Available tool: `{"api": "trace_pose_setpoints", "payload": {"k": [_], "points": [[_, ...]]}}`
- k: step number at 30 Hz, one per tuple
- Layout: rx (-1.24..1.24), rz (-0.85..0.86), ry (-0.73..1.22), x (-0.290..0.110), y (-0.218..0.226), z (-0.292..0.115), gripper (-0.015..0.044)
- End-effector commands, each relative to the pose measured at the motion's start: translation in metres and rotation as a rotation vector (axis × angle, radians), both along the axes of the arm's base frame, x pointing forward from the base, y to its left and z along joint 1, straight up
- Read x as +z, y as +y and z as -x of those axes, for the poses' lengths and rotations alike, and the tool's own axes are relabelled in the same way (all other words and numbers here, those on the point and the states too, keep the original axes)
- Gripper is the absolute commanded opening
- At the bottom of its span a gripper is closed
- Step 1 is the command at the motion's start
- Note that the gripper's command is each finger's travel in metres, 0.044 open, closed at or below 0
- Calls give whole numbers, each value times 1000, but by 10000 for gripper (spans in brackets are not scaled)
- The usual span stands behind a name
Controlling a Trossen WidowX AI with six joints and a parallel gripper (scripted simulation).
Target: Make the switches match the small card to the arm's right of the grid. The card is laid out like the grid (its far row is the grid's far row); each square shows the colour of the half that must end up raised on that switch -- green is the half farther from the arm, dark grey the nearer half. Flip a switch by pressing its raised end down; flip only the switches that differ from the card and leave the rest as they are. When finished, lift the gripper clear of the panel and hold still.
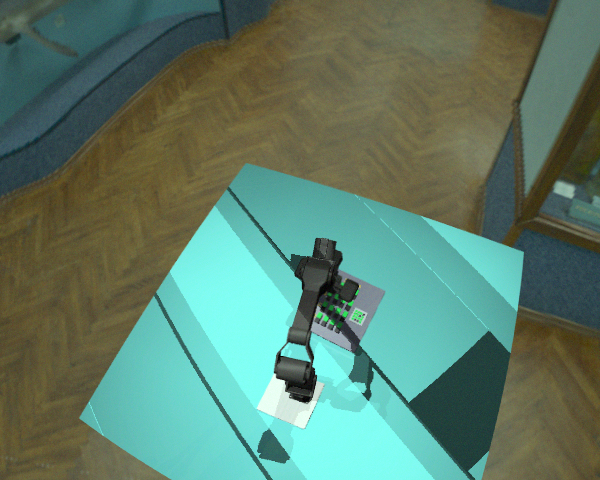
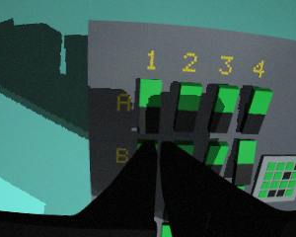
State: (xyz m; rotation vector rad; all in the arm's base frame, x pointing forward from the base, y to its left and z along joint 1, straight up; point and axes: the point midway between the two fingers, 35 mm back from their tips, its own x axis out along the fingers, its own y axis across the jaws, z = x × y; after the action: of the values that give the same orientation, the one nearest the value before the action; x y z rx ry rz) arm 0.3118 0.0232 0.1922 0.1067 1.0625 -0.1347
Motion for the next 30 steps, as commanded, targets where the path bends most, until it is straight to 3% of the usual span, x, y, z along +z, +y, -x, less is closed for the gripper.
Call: {"api": "trace_pose_setpoints", "payload": {"k": [1,30], "points": [[-5,7,18,-28,-1,-5,0],[-5,7,17,-49,-2,-16,0]]}}
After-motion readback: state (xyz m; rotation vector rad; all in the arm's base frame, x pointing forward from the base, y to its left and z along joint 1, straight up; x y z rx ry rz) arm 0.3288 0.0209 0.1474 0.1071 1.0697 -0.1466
